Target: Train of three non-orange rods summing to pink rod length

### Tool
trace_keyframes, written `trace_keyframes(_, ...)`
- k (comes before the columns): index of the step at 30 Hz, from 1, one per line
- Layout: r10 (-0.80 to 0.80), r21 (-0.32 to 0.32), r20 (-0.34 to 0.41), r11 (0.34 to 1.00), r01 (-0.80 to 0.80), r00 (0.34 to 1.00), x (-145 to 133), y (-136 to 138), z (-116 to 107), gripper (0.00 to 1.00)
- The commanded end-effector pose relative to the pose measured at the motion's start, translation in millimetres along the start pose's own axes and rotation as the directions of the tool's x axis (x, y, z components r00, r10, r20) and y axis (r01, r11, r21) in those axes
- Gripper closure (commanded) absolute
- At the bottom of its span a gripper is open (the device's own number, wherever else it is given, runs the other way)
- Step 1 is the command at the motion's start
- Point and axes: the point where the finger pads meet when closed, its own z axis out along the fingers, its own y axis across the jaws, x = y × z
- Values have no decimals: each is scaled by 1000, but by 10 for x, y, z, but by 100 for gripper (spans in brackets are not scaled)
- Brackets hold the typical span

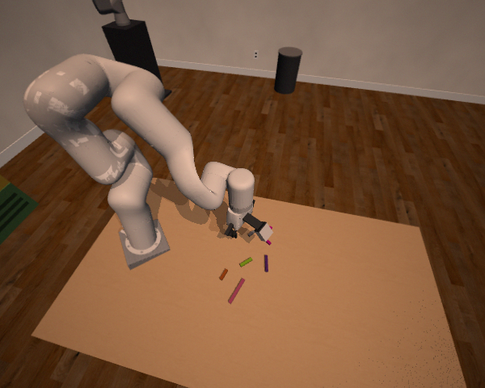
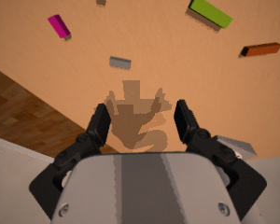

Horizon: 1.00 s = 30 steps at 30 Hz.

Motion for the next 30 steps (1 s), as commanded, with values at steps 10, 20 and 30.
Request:
trace_keyframes(10,358,-11,-19,933,-359,933,-119,-4,-1,0)
trace_keyframes(20,390,-10,-19,920,-391,920,-131,-3,0,0)
trace_keyframes(30,390,-10,-19,920,-391,920,-131,-3,0,0)
